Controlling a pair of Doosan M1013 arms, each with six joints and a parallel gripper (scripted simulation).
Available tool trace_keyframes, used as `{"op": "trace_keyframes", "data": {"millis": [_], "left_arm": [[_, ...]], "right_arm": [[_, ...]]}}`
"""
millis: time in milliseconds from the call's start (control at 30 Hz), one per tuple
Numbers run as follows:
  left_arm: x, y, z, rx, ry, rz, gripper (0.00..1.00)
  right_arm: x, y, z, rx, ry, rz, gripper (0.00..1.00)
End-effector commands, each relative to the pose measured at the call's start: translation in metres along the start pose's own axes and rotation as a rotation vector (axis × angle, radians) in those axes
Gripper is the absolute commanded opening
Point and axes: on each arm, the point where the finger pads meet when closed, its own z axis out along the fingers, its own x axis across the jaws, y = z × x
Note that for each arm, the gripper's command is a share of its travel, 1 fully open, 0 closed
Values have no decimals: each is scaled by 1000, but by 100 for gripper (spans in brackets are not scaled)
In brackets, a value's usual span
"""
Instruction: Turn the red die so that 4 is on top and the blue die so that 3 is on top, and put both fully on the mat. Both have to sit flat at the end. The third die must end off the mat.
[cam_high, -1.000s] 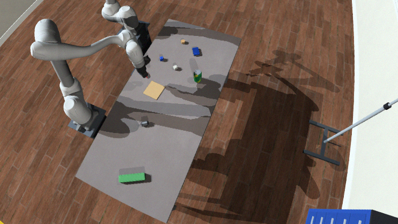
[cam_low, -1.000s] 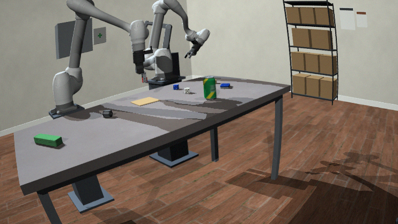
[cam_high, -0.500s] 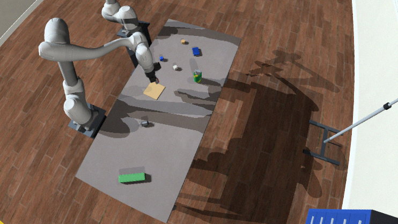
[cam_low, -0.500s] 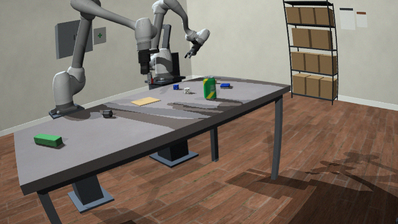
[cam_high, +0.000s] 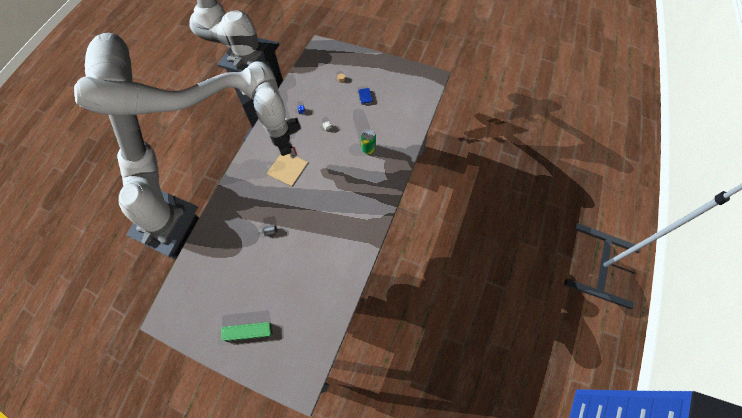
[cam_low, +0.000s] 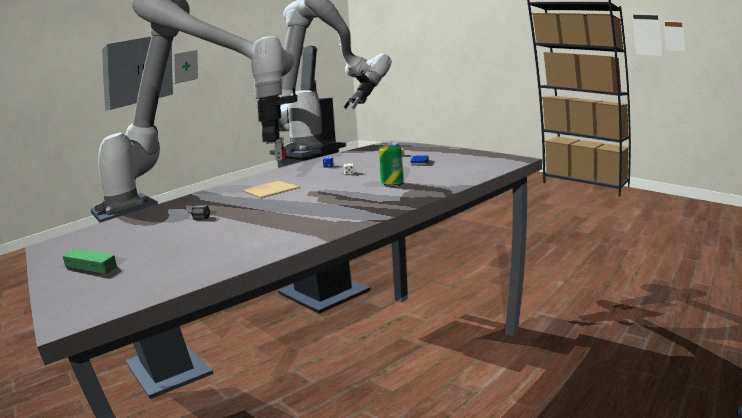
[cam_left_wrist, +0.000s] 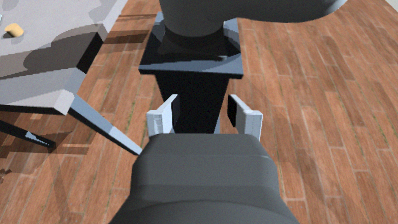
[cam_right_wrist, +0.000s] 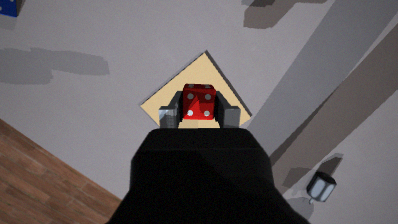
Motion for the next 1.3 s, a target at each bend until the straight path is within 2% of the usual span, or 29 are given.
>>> {"op": "trace_keyframes", "data": {"millis": [0, 100, 400, 600, 1267], "left_arm": [[0, 0, -1, -1, 0, 0, 100], [0, 0, -1, -1, 0, 0, 100], [0, 0, -1, -1, 0, 0, 100], [0, 0, -1, -1, 0, 0, 100], [0, 0, -1, -1, 0, 0, 100]], "right_arm": [[0, 0, 10, 1, 0, 0, 57], [0, 0, 14, 1, 0, 0, 57], [0, -1, 57, 1, 0, 0, 57], [0, -1, 77, 1, 0, 0, 57], [0, -1, 84, 1, 0, 0, 57]]}}
